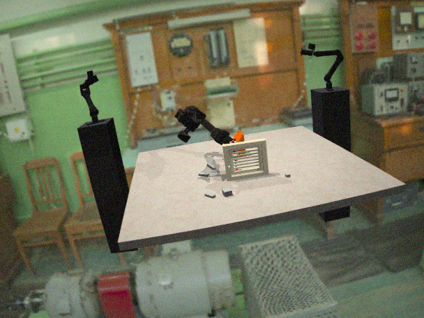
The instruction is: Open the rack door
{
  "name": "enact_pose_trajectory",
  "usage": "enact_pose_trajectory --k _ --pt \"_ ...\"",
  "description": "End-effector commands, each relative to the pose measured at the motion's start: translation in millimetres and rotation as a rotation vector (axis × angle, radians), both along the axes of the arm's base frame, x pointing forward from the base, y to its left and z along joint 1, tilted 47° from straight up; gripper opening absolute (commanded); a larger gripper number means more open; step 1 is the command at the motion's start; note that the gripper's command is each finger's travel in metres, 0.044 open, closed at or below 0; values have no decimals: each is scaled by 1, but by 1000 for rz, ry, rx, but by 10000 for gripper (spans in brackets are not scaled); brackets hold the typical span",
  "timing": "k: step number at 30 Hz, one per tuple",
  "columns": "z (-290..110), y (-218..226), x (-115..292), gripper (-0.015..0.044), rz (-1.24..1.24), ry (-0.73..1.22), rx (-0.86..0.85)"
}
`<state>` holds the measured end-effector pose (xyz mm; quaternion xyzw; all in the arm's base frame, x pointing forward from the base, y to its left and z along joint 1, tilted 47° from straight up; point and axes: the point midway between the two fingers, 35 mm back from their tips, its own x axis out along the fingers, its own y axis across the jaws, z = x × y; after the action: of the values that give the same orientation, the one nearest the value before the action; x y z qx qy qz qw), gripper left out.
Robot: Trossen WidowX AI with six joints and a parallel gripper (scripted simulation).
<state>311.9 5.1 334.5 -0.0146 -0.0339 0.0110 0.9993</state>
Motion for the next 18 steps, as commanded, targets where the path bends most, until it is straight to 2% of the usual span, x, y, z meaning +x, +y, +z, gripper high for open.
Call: enact_pose_trajectory --k 1,4,5,18 --pt "-1 0 1 374 0 5 2" --pt "-11 3 9 295 -5 76 31" --pt "-16 5 13 287 -7 106 43" --pt "-77 28 41 287 -78 488 130"
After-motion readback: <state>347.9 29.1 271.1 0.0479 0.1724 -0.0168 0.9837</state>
